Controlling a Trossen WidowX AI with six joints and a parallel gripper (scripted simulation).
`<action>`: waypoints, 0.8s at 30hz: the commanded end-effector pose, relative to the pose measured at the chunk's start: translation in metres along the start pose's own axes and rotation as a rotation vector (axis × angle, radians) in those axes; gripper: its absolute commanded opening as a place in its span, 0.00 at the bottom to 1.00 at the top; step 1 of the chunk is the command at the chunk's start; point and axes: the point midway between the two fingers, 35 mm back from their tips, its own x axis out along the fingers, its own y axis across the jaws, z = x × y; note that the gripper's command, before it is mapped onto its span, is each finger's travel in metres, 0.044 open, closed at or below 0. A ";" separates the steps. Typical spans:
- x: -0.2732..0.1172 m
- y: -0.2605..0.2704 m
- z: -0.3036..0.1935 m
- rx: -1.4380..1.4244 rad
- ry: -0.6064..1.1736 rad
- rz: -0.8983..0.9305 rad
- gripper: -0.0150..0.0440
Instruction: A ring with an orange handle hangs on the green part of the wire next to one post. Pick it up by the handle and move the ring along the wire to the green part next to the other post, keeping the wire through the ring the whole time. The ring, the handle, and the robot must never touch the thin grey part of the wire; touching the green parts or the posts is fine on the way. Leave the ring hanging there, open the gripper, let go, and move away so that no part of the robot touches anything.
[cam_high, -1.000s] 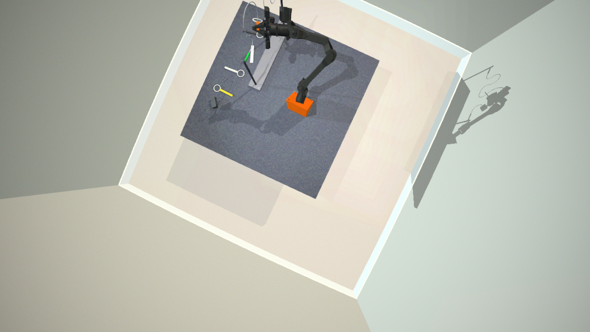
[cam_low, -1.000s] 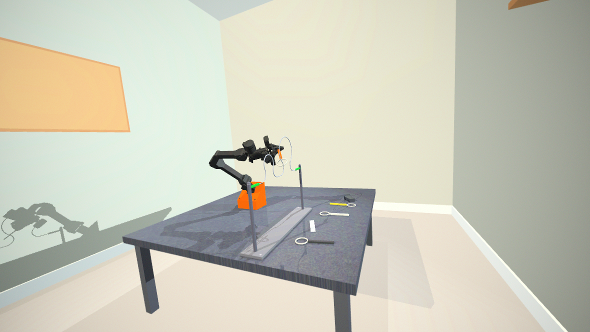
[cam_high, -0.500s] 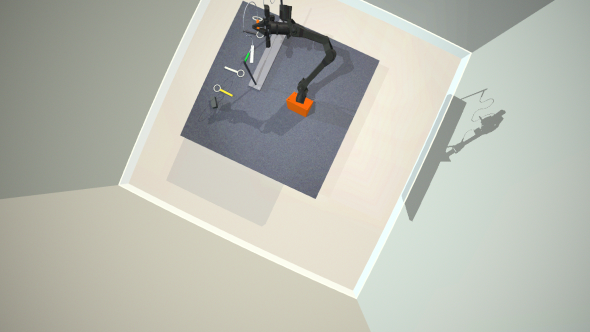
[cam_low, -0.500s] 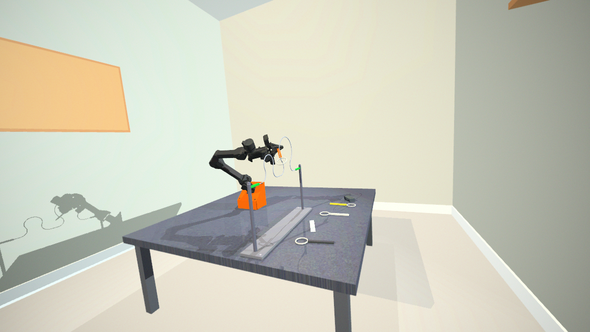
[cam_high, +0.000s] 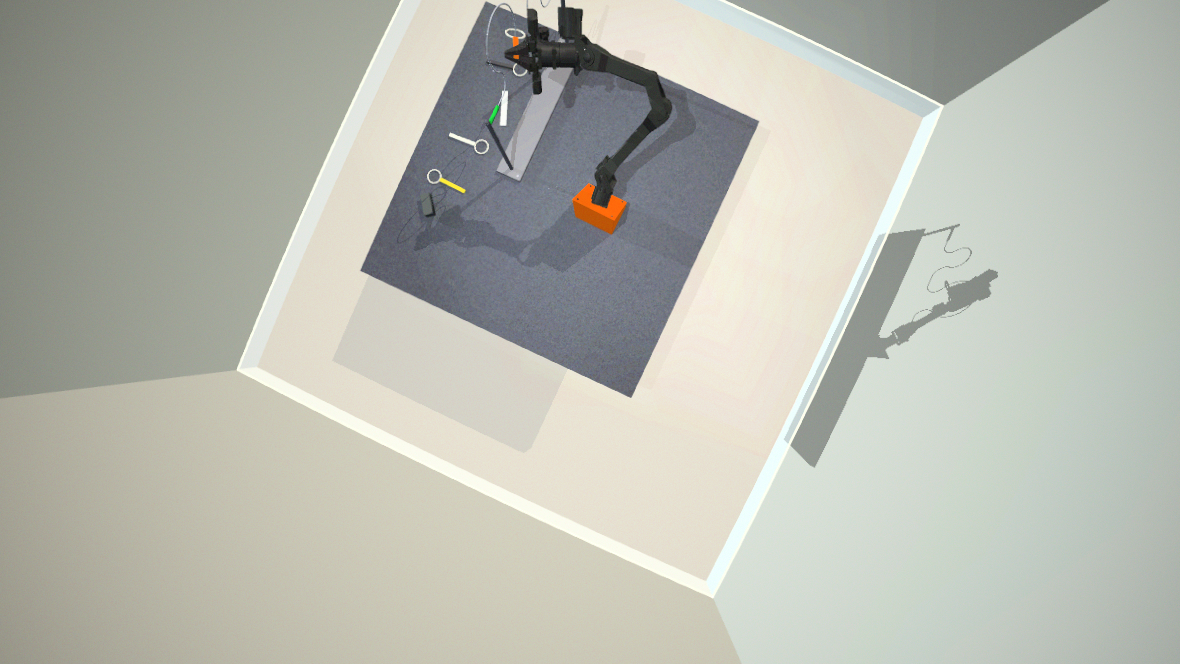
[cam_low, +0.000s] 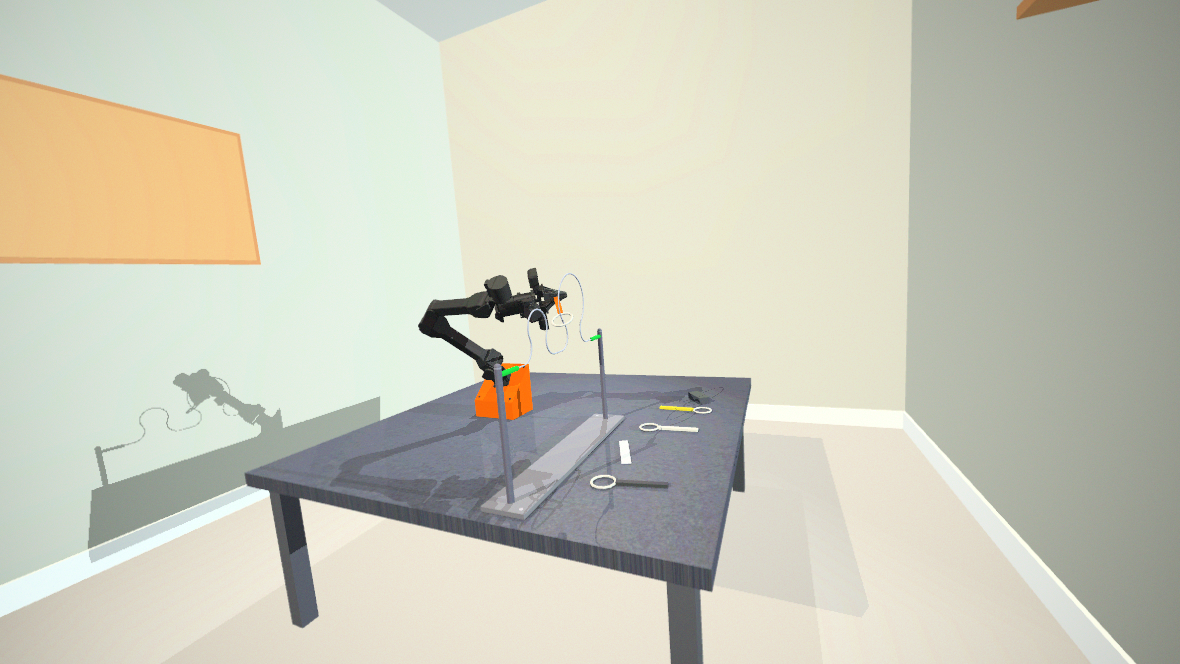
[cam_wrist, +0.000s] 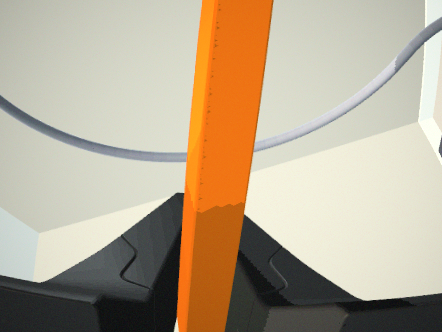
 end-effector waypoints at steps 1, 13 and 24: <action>-0.001 0.002 0.001 -0.038 -0.008 -0.012 0.00; 0.000 -0.001 0.001 -0.122 -0.018 -0.058 0.00; 0.000 -0.004 0.002 -0.203 -0.028 -0.104 0.00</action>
